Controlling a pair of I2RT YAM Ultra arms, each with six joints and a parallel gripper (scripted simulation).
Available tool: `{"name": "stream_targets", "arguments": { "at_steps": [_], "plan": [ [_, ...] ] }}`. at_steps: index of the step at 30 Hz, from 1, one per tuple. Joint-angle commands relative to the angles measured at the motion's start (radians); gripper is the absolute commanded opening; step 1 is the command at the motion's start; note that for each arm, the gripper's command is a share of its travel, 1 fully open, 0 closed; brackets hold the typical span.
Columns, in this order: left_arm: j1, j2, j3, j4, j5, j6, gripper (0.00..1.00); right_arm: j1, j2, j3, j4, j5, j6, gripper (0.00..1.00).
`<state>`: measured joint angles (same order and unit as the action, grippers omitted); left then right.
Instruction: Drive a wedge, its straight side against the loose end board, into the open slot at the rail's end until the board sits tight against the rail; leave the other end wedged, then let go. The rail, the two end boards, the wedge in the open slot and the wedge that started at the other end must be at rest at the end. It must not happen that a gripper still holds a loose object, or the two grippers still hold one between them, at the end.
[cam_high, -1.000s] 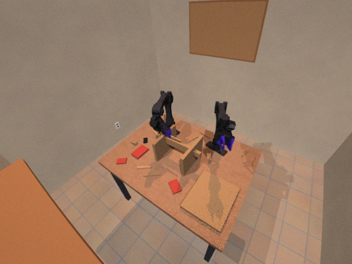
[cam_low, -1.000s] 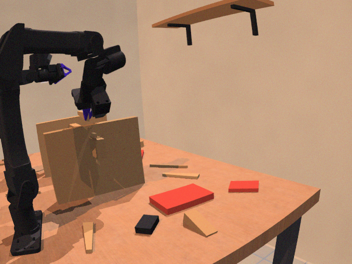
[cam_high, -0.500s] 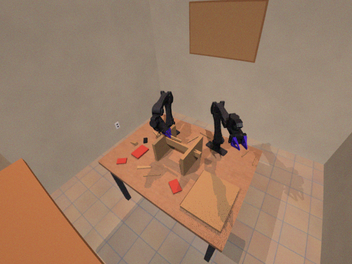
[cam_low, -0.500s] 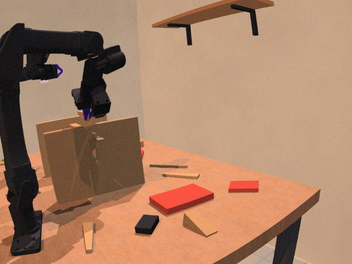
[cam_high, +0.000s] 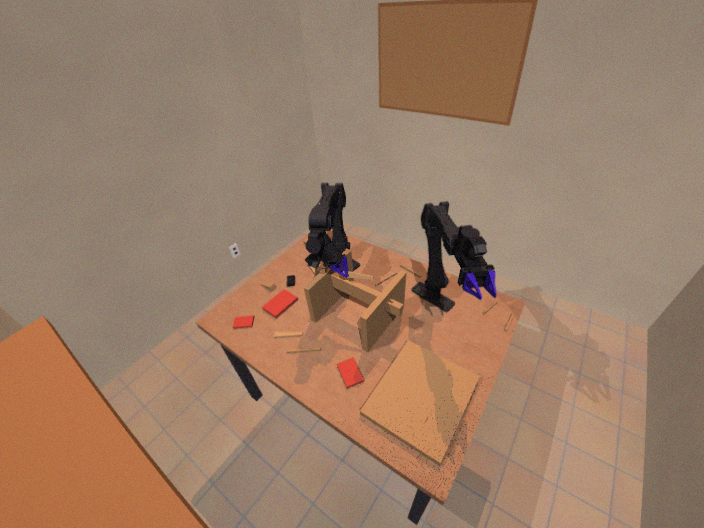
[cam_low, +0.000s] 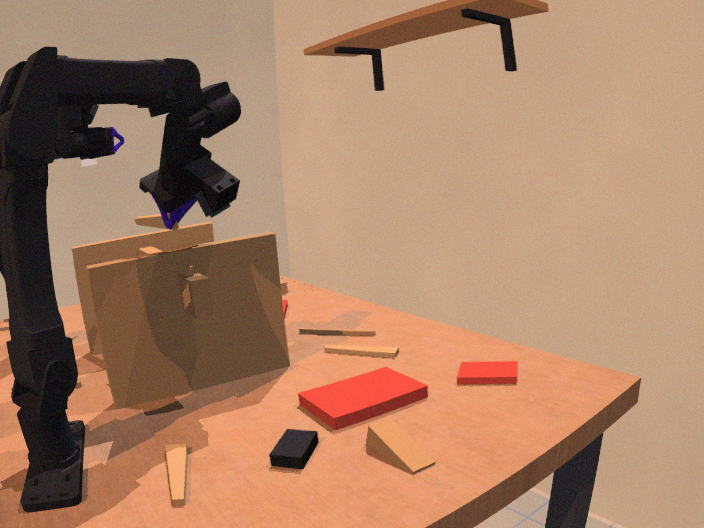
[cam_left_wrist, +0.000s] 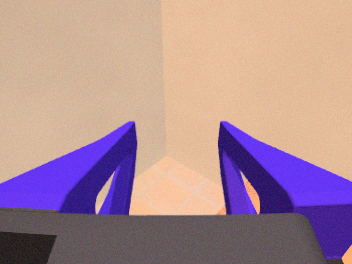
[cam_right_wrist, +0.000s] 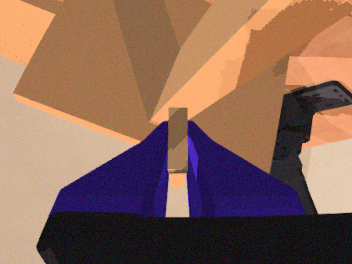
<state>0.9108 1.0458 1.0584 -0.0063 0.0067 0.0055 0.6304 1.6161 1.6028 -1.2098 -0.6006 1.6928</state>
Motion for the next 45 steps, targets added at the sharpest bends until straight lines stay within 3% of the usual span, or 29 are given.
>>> {"name": "stream_targets", "arguments": {
  "at_steps": [1,13,14,28,30,31,35,44,45],
  "plan": [
    [-0.006,0.008,0.03,-0.013,0.001,-0.007,0.43,0.044,0.016,0.085,0.024,0.005,-0.185,0.01],
    [-0.006,0.008,0.03,-0.013,0.001,-0.007,0.43,0.171,0.117,0.294,0.048,0.033,-0.491,0.01],
    [-0.006,0.008,0.03,-0.013,0.001,-0.007,0.43,0.176,0.119,0.319,0.051,0.033,-0.594,0.01],
    [-0.006,0.008,0.03,-0.013,0.001,-0.007,0.43,0.361,0.241,0.58,0.093,0.072,-1.01,0.01],
    [-0.006,0.008,0.03,-0.013,0.001,-0.007,0.43,0.361,0.241,0.58,0.093,0.072,-1.01,0.01],
    [-0.006,0.008,0.03,-0.013,0.001,-0.007,0.43,0.361,0.239,0.602,0.096,0.066,-1.11,0.01],
    [-0.006,0.008,0.03,-0.013,0.001,-0.007,0.43,0.402,0.253,0.654,0.087,0.079,-1.234,0.01],
    [-0.006,0.008,0.03,-0.013,0.001,-0.007,0.43,0.437,0.303,0.65,0.162,0.075,-1.577,0.01],
    [-0.006,0.008,0.03,-0.013,0.001,-0.007,0.43,0.452,0.297,0.716,0.153,0.08,-1.578,0.01]
  ]
}}
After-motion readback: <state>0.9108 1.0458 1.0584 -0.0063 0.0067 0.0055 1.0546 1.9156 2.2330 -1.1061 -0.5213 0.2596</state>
